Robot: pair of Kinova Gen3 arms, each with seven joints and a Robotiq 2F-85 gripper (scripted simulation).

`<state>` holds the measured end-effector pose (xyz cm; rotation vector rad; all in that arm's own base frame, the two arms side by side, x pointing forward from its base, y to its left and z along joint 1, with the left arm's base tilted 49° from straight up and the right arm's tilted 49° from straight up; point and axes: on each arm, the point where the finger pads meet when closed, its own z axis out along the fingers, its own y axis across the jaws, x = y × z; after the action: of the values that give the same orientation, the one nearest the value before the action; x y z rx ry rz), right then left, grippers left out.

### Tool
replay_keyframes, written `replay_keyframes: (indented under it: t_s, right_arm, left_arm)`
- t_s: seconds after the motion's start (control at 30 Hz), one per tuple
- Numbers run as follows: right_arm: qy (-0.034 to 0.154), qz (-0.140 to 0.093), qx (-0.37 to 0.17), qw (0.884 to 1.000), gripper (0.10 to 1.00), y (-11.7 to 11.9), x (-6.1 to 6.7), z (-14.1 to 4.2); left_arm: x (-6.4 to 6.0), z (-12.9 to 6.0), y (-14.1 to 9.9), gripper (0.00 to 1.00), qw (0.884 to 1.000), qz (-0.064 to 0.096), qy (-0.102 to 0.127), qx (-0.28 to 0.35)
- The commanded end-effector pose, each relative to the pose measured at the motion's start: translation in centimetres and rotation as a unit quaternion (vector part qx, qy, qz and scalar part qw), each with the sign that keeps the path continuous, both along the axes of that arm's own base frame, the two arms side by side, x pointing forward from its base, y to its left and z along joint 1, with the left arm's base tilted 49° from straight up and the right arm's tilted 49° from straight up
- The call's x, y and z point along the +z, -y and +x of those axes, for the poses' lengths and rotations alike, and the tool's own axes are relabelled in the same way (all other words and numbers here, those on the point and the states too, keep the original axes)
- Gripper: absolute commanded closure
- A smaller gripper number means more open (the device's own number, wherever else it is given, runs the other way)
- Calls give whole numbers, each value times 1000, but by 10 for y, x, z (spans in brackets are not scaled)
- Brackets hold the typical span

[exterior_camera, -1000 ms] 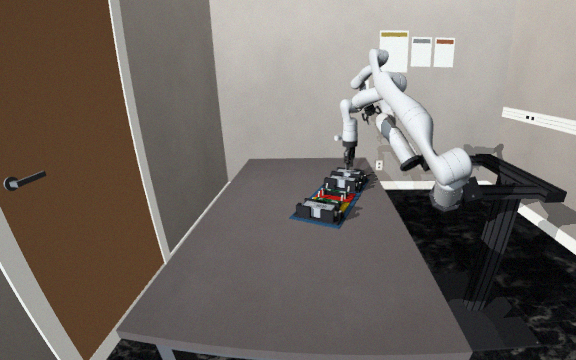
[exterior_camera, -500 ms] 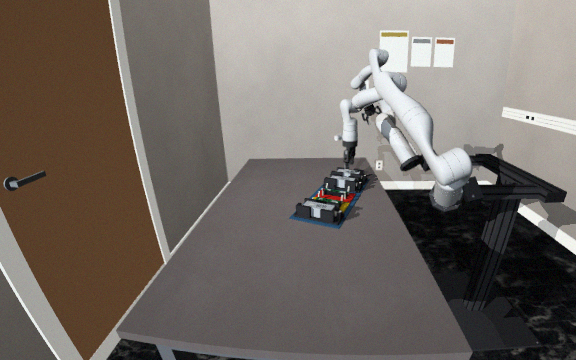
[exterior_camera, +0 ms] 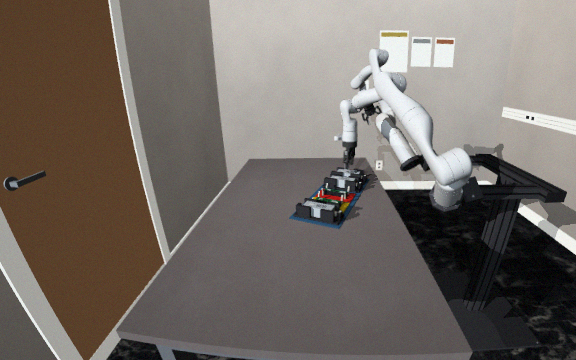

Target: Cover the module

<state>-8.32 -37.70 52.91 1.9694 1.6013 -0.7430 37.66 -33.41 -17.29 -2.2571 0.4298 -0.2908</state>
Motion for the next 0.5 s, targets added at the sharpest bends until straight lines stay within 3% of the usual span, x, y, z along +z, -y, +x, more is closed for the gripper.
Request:
replay_keyframes:
  t_s: [0.0,0.47]
  right_arm:
    - [0,-1,0,1000,100,0,0,0]
    - [0,-1,0,1000,100,0,0,0]
  left_arm:
    - [-2,4,-2,2,1000,-1,0,-2]
    - [-6,5,-6,2,1000,-1,0,-2]
